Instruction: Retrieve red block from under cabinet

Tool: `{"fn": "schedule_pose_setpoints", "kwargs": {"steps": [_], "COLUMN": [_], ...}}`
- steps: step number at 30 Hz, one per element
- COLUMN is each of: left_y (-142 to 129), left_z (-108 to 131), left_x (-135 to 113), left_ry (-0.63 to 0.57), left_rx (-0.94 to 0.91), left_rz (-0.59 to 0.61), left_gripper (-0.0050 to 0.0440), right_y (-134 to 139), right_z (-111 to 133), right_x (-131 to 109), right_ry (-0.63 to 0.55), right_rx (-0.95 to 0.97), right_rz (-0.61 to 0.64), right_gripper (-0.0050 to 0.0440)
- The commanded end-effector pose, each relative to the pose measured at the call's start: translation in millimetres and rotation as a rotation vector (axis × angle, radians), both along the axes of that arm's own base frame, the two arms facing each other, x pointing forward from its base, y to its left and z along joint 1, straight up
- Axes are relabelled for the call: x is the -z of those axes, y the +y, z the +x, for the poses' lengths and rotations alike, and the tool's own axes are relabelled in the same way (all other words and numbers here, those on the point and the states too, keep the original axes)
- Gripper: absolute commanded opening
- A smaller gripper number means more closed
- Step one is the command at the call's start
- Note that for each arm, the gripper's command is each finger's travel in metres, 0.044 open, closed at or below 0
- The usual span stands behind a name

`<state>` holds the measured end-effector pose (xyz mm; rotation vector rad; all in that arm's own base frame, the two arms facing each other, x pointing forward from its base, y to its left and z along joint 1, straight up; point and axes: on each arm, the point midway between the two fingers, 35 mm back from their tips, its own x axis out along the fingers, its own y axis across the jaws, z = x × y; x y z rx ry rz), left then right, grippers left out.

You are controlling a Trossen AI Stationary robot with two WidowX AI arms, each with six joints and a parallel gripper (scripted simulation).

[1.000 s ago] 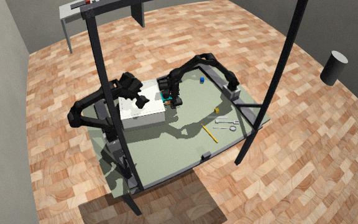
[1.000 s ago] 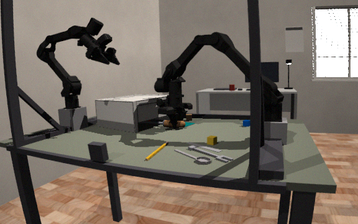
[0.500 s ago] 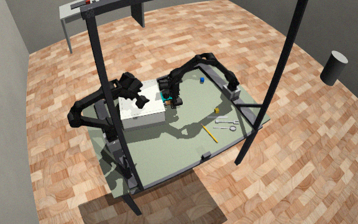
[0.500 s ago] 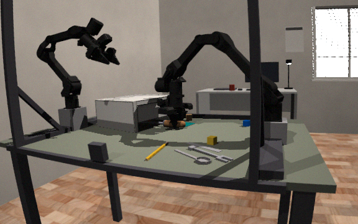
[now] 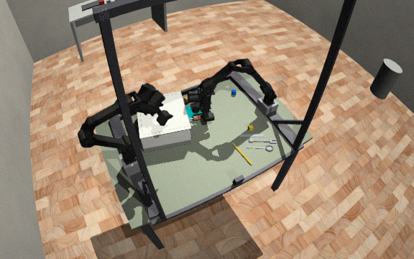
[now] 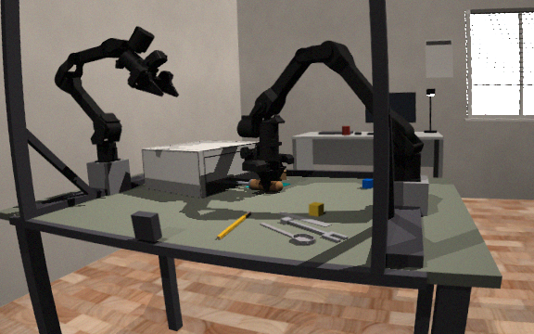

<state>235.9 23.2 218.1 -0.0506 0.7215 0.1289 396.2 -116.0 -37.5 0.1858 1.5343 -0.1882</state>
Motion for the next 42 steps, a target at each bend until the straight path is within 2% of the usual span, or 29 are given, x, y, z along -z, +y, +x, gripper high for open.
{"fn": "schedule_pose_setpoints", "kwargs": {"steps": [1, 6, 19, 21, 36, 38, 42], "left_y": [0, 0, 0, 0, 0, 0, 0], "left_z": [1, 1, 1, 1, 1, 1, 1], "left_x": [-8, -8, -8, -8, -8, -8, -8], "left_ry": [-0.022, -0.022, -0.022, -0.022, -0.022, -0.022, -0.022], "left_rx": [0.001, 0.001, 0.001, 0.001, 0.001, 0.001, 0.001], "left_rz": [0.004, 0.004, 0.004, 0.004, 0.004, 0.004, 0.004], "left_gripper": [0.0440, 0.0440, 0.0440, 0.0440, 0.0440, 0.0440, 0.0440], "right_y": [-1, 2, 17, 17, 35, 35, 39], "right_z": [-15, -26, -86, -86, -156, -156, -171], "right_x": [-4, -3, 7, 7, 9, 9, 7], "right_ry": [-0.008, -0.007, -0.003, -0.003, 0.002, 0.002, 0.005], "right_rx": [0.003, 0.003, 0.003, 0.003, 0.003, 0.003, 0.003], "right_rz": [-0.008, -0.007, -0.006, -0.006, -0.005, -0.005, -0.004], "right_gripper": [0.0113, 0.0113, 0.0113, 0.0113, 0.0113, 0.0113, 0.0113]}}
